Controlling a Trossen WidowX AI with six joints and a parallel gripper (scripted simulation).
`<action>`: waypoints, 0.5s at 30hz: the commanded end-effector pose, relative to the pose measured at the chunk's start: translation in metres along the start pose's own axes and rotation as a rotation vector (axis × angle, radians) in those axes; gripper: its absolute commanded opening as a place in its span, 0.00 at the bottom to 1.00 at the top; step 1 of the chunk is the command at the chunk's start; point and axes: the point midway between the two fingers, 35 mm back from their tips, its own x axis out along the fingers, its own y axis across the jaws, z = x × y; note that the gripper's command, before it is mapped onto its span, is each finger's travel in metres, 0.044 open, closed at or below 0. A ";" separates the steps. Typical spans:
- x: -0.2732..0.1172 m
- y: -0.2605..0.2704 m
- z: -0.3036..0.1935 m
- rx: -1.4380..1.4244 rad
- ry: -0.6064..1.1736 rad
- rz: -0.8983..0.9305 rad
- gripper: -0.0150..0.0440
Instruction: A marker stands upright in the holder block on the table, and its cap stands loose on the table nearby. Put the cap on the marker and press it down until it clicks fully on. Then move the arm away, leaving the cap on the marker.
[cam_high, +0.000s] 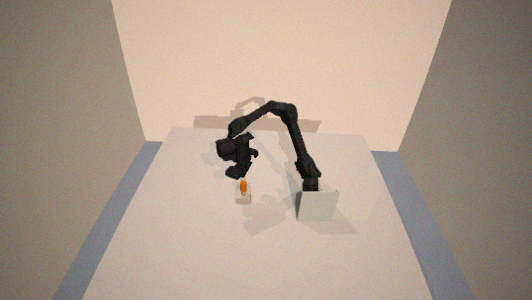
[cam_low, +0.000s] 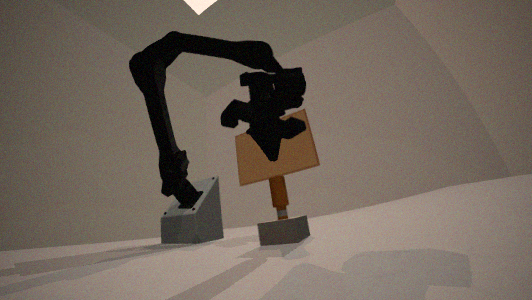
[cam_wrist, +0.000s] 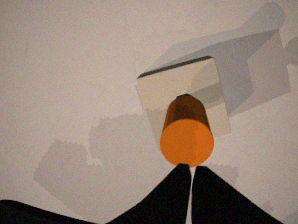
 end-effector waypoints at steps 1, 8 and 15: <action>0.004 0.000 -0.001 -0.410 0.002 -0.002 0.25; 0.004 0.000 -0.001 -0.410 0.002 -0.002 0.25; 0.006 0.000 -0.001 -0.410 0.002 -0.002 0.25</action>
